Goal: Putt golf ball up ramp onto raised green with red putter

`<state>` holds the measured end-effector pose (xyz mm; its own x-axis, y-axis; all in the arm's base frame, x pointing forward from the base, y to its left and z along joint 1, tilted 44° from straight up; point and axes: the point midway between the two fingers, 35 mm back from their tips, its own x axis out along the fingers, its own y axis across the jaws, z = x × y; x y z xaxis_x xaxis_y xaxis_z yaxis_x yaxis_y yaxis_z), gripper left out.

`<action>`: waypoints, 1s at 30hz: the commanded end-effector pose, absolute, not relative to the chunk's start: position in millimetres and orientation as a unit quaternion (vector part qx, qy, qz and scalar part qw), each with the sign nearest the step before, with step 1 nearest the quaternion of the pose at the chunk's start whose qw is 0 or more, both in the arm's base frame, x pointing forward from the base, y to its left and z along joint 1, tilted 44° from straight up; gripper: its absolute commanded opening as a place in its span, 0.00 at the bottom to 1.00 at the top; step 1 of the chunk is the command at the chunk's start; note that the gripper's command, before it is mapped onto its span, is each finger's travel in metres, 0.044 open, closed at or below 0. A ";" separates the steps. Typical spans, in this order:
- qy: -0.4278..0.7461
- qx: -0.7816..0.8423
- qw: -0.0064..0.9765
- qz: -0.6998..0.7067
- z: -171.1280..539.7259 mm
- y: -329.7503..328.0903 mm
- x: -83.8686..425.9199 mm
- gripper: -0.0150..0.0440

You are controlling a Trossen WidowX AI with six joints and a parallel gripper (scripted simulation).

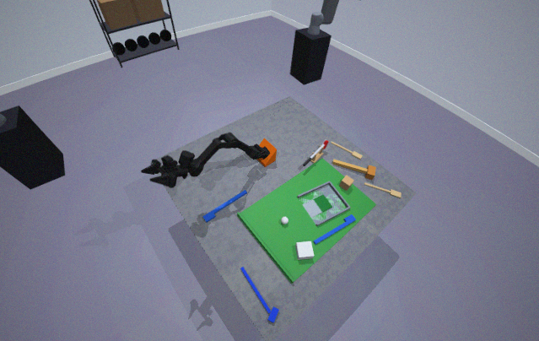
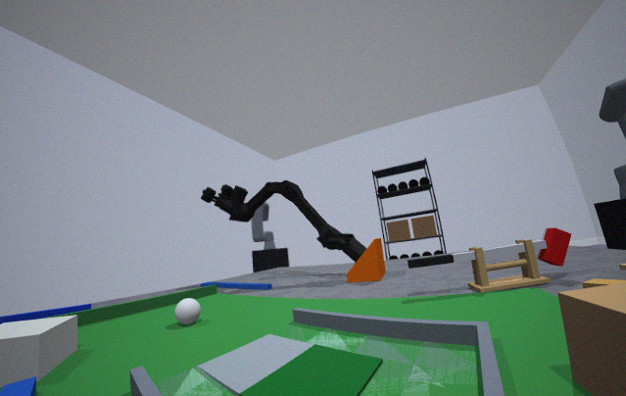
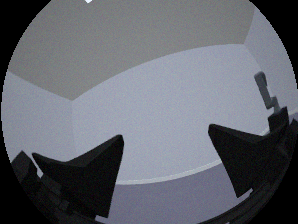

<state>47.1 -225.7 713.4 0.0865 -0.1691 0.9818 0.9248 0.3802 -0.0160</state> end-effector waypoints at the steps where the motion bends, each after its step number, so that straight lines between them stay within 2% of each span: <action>1: -0.525 -0.359 0.644 -0.425 713.1 -226.3 47.6 0.98; 5: -0.515 -0.337 0.661 -0.430 705.3 -242.1 62.1 1.00; 11: -0.474 -0.278 0.711 -0.438 678.3 -281.9 113.2 1.00; 20: -0.366 -0.191 0.801 -0.434 617.9 -326.9 219.6 1.00; 30: -0.226 -0.157 0.875 -0.398 534.7 -320.6 330.4 1.00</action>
<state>283.3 -323.5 574.5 0.4864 -0.6021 0.6332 0.8023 0.5948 -0.0508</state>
